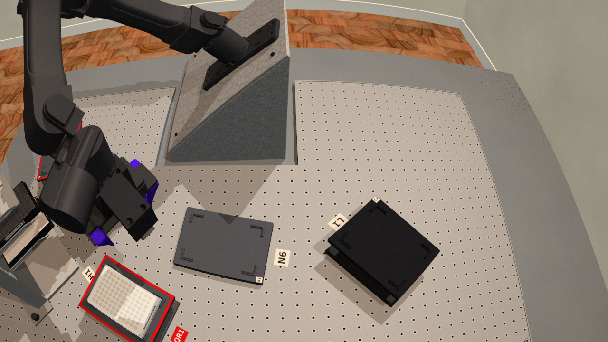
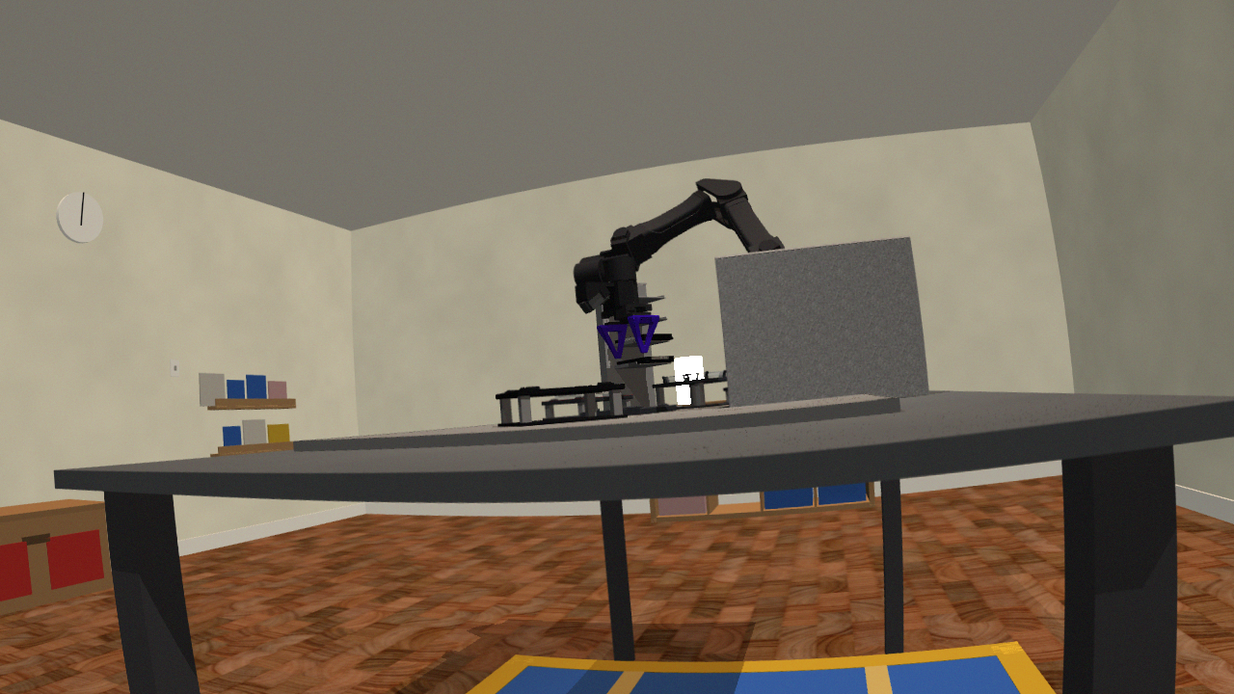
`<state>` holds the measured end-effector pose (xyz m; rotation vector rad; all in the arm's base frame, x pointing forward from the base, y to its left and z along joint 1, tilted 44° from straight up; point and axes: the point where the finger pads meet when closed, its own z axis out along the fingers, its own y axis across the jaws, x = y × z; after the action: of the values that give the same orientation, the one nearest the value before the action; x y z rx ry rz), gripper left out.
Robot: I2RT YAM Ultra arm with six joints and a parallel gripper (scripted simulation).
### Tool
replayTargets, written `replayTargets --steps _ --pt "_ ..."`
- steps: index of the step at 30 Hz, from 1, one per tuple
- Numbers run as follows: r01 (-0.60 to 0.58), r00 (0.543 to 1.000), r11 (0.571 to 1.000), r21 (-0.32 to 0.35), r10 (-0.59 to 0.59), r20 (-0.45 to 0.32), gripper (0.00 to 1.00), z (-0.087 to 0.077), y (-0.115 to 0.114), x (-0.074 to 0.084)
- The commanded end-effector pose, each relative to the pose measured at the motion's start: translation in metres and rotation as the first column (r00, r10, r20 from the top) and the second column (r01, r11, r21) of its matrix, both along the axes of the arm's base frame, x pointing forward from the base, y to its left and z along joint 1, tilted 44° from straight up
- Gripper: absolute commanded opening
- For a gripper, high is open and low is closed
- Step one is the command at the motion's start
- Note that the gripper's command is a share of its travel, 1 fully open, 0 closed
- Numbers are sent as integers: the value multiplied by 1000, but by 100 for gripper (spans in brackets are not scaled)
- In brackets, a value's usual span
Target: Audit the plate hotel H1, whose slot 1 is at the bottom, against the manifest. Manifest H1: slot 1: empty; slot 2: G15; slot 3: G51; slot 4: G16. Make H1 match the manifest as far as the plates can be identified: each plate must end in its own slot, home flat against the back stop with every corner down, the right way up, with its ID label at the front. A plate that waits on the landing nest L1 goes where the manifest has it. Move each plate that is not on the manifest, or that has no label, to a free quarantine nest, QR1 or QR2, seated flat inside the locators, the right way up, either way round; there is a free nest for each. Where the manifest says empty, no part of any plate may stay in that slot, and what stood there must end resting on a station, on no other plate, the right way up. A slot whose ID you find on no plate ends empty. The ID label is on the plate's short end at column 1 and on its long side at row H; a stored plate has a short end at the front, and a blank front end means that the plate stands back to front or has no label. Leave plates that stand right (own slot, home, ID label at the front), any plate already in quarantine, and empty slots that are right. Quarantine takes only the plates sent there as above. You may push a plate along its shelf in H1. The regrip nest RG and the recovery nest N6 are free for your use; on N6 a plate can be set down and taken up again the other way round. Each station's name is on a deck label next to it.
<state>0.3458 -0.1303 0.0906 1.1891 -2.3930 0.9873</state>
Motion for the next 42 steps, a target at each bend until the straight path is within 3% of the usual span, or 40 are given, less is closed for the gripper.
replayTargets --steps 1,13,42 --pt "-19 1000 1000 3 19 19 100 0 1 6" --pt "-19 1000 1000 3 19 19 100 -12 -10 7" --pt "-19 1000 1000 3 19 19 100 -12 -10 7"
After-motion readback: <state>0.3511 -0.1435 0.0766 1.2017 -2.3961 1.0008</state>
